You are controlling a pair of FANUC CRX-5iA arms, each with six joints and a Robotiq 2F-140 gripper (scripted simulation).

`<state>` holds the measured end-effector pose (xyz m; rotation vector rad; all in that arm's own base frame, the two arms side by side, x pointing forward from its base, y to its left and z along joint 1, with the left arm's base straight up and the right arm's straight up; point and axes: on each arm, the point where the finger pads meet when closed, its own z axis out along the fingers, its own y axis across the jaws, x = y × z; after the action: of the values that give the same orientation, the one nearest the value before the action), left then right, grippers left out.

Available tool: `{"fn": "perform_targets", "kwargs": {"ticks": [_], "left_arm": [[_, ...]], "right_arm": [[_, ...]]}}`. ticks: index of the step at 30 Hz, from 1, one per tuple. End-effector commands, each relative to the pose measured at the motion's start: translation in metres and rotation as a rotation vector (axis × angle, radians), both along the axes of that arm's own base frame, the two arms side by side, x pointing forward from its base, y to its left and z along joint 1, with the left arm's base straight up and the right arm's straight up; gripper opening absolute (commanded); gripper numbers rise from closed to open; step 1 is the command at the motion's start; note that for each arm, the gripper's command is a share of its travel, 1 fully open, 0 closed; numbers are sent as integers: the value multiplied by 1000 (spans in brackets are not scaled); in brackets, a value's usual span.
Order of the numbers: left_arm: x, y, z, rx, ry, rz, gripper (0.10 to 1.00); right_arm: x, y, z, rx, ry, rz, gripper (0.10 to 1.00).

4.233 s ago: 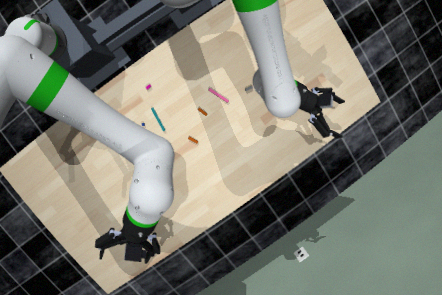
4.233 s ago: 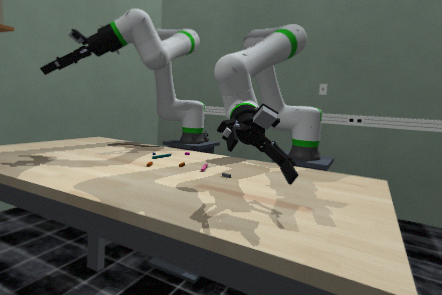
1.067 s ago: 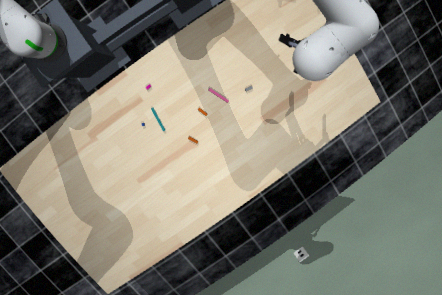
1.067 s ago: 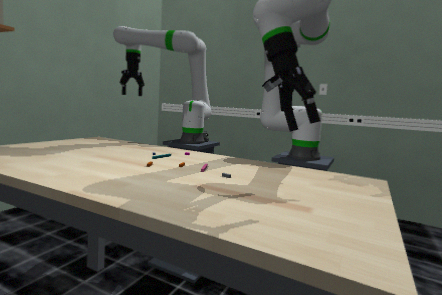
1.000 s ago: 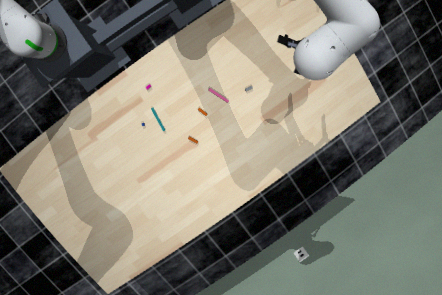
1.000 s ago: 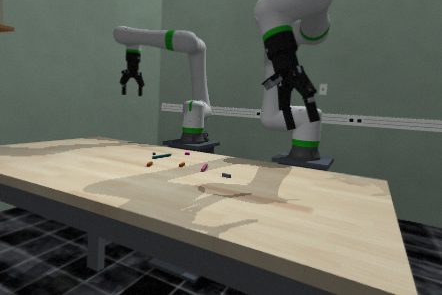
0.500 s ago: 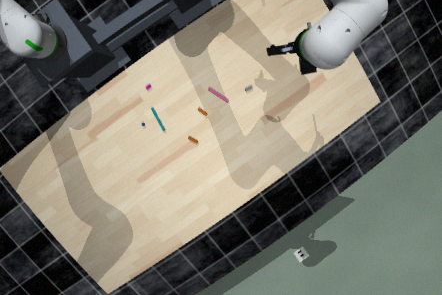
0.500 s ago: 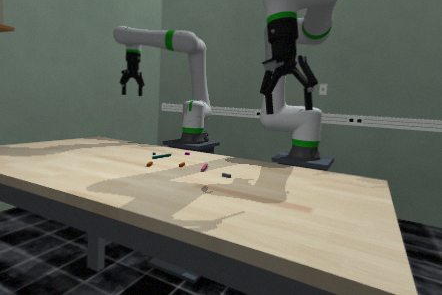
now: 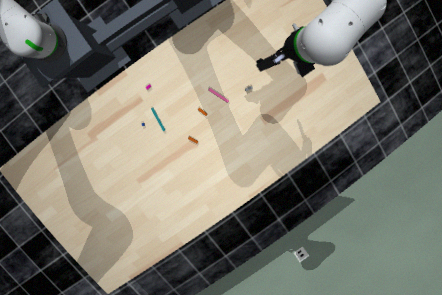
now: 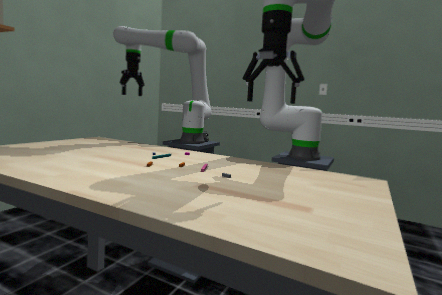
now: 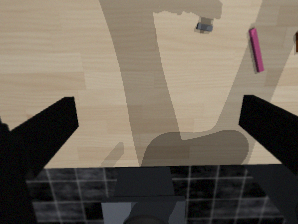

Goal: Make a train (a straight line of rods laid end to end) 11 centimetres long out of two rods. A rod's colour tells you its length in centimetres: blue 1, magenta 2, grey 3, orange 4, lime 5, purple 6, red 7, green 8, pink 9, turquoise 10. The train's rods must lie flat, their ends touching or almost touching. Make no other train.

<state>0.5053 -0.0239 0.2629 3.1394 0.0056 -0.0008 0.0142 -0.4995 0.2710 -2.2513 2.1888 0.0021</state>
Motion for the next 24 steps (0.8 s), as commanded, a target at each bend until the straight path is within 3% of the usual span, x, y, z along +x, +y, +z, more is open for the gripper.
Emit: {"fn": "perform_targets", "kwargs": {"ticks": [1,12,17,19,20,24], "left_arm": [[6,-29,-10,2,-2,-2,1000],[9,-135,-48,2,-2,0,1000],[2,-182,-64,1,-2,1,1000],[2,-182,-64,1,-2,1,1000],[-4,-208,-74,1,-2,2,1000],[-13,-240,-85,1,-2,2,1000]], "right_arm": [[0,0,1,-2,0,0,1000],[0,0,1,-2,0,0,1000],[0,0,1,-2,0,0,1000],[0,0,1,-2,0,0,1000],[0,0,1,-2,0,0,1000],[0,0,1,-2,0,0,1000]]}}
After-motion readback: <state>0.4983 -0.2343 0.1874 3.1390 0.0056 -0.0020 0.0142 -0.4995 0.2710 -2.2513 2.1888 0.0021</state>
